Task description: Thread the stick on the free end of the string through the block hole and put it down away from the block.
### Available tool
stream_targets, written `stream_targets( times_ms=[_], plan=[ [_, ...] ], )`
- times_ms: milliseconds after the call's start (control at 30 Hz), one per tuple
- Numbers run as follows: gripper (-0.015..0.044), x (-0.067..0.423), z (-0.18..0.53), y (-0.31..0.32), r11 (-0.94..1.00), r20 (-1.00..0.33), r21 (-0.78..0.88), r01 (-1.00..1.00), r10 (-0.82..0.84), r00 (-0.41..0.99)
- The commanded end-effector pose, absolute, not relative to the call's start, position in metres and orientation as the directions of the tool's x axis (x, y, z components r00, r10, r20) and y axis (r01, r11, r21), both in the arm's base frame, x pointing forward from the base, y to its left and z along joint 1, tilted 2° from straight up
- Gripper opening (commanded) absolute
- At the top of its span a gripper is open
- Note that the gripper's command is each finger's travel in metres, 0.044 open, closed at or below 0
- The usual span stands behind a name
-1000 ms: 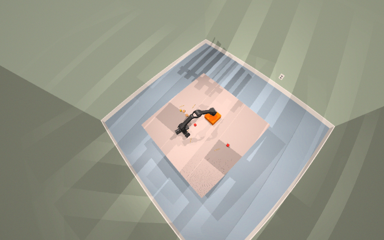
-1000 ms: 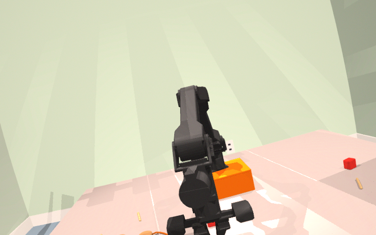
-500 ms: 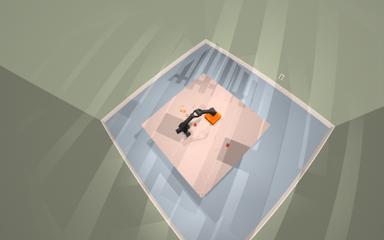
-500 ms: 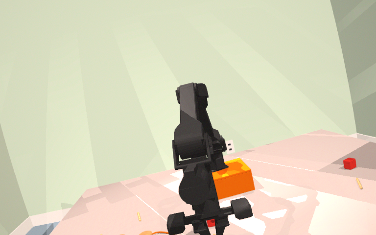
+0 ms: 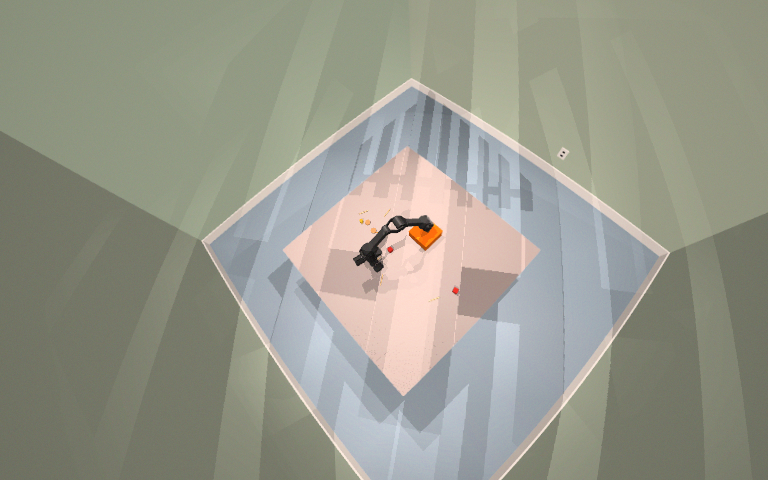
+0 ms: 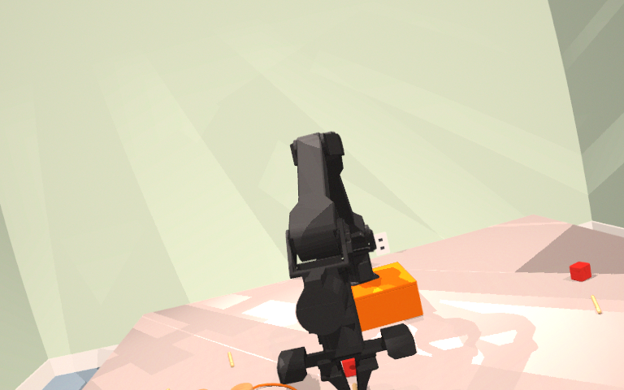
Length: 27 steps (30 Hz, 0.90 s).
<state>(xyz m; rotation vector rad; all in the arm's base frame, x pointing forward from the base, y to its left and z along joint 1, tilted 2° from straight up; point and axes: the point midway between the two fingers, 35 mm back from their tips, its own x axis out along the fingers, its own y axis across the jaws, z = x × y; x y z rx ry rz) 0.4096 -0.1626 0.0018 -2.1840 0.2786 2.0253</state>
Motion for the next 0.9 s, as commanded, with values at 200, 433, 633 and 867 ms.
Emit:
stream_targets(
  times_ms=[200,433,633,867],
  plan=[
    [0.0000,0.397,-0.001,-0.159,-0.973,-0.997,0.012,-0.232,-0.028,0.068],
    [0.0000,0.388,-0.002,-0.157,-0.973,-0.997,0.012,-0.232,-0.028,0.067],
    [0.0000,0.381,-0.003,-0.155,-0.973,-0.997,0.012,-0.232,-0.028,0.067],
    [0.0000,0.373,-0.004,-0.153,-0.973,-0.997,0.012,-0.232,-0.028,0.068]
  ],
)
